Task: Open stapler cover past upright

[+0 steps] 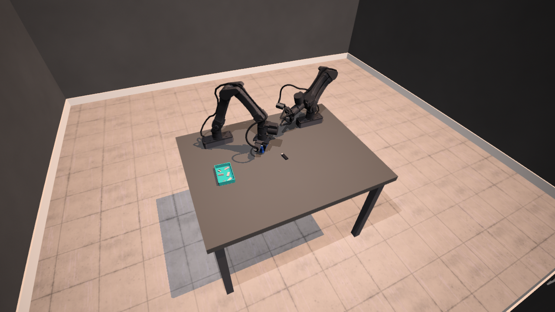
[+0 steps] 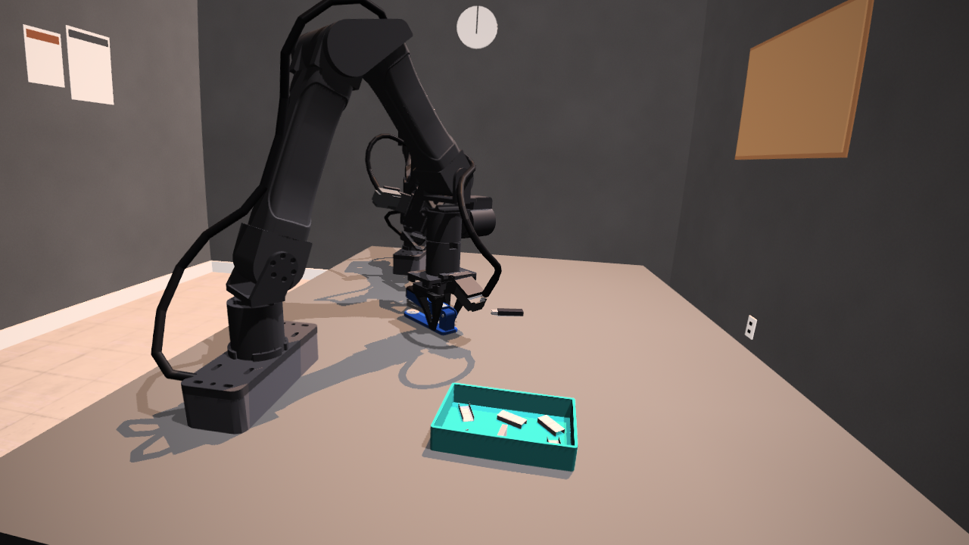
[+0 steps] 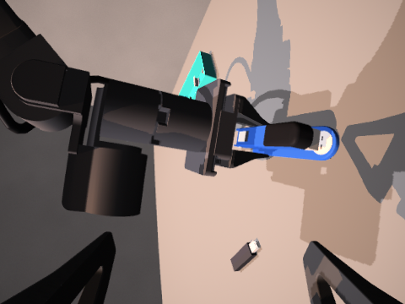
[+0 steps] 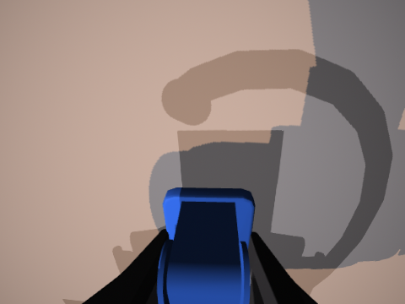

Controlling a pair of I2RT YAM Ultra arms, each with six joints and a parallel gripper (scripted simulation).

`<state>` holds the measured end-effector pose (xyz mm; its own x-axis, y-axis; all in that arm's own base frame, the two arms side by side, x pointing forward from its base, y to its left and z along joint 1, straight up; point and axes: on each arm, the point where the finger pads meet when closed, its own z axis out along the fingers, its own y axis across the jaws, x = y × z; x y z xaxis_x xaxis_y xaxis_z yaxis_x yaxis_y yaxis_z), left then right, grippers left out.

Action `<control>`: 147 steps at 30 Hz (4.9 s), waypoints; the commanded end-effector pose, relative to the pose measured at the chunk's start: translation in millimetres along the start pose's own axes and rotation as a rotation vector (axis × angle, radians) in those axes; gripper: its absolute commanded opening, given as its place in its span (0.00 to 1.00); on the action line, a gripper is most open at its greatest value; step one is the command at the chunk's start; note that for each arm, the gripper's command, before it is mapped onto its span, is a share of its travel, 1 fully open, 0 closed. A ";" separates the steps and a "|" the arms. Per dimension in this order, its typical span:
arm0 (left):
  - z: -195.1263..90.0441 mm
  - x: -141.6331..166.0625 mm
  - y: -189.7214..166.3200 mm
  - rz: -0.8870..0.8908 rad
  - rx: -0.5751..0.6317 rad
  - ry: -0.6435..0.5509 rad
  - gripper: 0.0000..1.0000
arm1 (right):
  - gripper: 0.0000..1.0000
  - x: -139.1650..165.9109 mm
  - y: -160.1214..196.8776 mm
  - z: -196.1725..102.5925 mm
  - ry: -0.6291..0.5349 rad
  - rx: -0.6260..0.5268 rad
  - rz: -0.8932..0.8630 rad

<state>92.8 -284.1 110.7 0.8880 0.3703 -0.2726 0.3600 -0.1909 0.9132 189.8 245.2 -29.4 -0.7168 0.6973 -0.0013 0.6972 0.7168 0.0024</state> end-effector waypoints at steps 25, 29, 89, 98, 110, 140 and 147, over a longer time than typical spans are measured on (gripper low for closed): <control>36.3 -12.4 -43.0 0.091 0.148 0.005 1.00 | 0.28 -0.2 2.6 -2.1 0.003 -0.011 0.007; 36.3 -12.4 -43.0 0.091 0.148 0.005 1.00 | 0.28 -0.2 2.6 -2.1 0.003 -0.011 0.007; 67.5 -38.5 -81.0 -1.417 -0.412 0.381 0.46 | 0.28 -0.2 2.6 -2.1 0.003 -0.011 0.007; 72.3 -47.0 -77.2 -1.441 -0.407 0.359 0.46 | 0.28 -0.2 2.6 -2.1 0.003 -0.011 0.007; 75.7 -35.0 -77.4 -1.428 -0.414 0.376 0.46 | 0.28 -0.2 2.6 -2.1 0.003 -0.011 0.007; 114.3 -17.4 -73.8 -1.439 -0.410 0.361 0.46 | 0.28 -0.2 2.6 -2.1 0.003 -0.011 0.007; 122.2 -12.9 -73.2 -1.439 -0.411 0.360 0.46 | 0.28 -0.2 2.6 -2.1 0.003 -0.011 0.007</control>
<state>85.2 -375.9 7.6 -0.2685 0.2415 -0.9325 0.6689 0.7433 -0.0001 189.8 245.2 -29.4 -0.7168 0.6973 -0.0013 0.6972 0.7168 0.0024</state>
